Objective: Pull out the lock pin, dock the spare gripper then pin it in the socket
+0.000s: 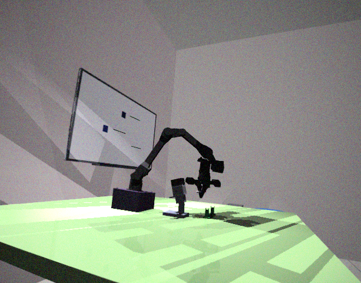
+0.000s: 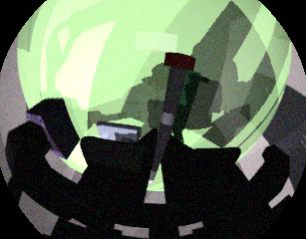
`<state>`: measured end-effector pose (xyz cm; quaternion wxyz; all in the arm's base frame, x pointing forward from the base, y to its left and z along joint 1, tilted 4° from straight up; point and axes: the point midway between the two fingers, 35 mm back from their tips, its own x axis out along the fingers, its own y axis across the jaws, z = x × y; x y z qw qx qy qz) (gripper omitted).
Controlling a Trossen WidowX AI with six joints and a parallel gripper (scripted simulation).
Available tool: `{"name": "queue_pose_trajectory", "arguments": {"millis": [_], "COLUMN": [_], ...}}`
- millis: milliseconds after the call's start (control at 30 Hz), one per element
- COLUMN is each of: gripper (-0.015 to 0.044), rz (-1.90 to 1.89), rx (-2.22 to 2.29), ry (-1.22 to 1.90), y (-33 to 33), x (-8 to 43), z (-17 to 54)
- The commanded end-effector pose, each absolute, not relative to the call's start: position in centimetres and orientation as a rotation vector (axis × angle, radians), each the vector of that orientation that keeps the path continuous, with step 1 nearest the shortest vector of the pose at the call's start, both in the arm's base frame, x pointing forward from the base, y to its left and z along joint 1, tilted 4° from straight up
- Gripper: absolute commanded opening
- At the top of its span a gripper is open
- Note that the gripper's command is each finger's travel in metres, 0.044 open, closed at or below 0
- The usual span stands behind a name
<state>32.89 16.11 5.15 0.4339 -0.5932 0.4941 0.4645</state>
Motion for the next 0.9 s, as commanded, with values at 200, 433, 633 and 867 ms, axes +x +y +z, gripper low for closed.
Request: {"name": "queue_pose_trajectory", "arguments": {"millis": [200,433,633,867], "gripper": [0.0,0.0,0.0,0.0], "rz": [1.149,1.154,1.158,1.161], "rx": [-1.447,-1.459,-1.469,-1.469], "ry": [1.228,1.226,1.225,1.226], "y": [16.0,15.7,15.4,15.5], "x": [30.0,27.8,26.0,25.9], "z": [5.6,5.7,5.7,4.4]}}
